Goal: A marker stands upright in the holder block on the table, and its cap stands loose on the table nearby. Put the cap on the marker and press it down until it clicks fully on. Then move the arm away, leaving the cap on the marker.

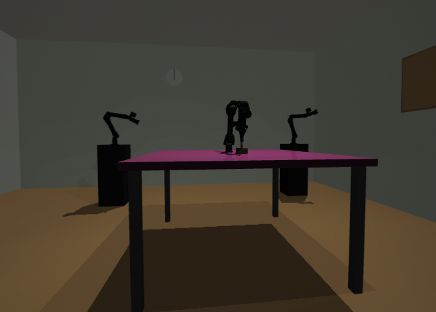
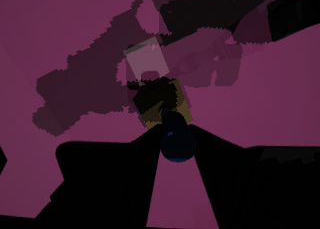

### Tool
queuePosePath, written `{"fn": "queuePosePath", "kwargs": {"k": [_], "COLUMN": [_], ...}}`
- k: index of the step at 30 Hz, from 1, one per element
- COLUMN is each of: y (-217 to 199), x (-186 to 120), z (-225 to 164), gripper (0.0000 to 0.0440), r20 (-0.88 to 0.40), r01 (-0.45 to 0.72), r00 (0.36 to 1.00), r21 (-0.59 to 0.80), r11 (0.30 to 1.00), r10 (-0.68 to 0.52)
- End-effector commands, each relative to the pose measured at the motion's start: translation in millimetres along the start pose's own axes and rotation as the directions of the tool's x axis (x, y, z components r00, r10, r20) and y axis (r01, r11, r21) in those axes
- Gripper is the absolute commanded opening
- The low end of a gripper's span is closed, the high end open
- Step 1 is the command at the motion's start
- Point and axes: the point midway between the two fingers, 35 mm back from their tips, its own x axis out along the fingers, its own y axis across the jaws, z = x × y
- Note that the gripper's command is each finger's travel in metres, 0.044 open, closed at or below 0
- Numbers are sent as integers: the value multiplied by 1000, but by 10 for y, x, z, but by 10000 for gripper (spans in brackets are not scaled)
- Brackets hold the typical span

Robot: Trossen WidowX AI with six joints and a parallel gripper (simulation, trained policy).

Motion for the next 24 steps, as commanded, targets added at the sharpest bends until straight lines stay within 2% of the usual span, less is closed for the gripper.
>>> {"fn": "queuePosePath", "kwargs": {"k": [1, 24], "y": [2, 16], "x": [102, 397], "z": [6, 16], "gripper": [16, 1], "r20": [6, 15], "r01": [15, 50], "r00": [1000, 999], "r21": [-10, -46], "r11": [1000, 998], "r10": [-15, -50]}}
